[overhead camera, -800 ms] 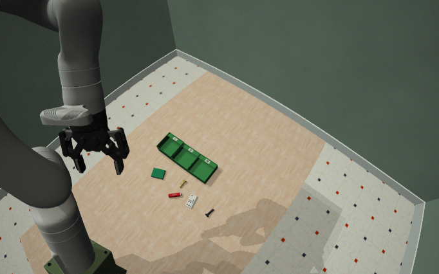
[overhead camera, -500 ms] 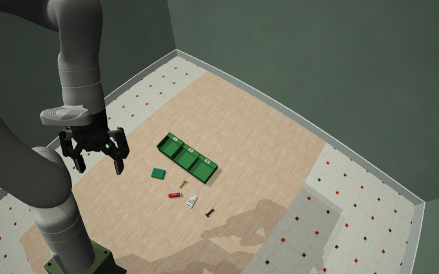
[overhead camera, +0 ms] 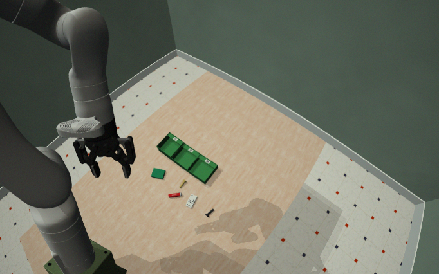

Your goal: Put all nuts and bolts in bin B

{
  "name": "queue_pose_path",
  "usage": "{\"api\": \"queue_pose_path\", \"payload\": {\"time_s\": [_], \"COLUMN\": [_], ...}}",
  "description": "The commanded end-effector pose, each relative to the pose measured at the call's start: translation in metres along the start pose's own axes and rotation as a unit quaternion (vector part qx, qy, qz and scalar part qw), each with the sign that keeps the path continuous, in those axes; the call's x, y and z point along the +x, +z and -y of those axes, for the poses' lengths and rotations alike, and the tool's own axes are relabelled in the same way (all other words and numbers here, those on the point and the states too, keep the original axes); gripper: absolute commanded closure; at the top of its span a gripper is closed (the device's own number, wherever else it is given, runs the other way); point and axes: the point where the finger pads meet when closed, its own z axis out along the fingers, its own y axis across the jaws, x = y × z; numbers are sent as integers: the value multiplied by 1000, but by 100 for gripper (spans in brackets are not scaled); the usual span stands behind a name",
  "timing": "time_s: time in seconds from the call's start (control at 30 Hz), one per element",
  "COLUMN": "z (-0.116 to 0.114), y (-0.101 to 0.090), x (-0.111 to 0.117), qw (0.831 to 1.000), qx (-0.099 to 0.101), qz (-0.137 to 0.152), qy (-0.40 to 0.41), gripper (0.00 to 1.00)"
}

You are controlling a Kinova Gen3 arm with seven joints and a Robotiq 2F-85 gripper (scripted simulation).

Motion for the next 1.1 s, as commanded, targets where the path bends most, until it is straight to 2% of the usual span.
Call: {"api": "queue_pose_path", "payload": {"time_s": [0.0,0.23,0.4,0.43,0.53,0.6,0.7,0.8,0.87,0.97,1.07], "z": [-2,6,7,14,6,13,19,36,36,60,84], "y": [28,79,84,82,75,72,70,65,65,59,54], "x": [-4,-32,-35,-38,-51,-62,-68,-77,-77,-82,-83], "qw": [1000,1000,1000,1000,996,990,977,961,961,938,918], "qx": [-17,-17,-17,-18,-47,-63,-80,-82,-82,-75,-63], "qz": [-19,-19,-19,-5,34,59,100,137,137,181,211], "qy": [-3,-3,-3,18,74,114,173,226,226,287,329], "gripper": [91,91,91,91,91,91,91,91,91,91,91]}}
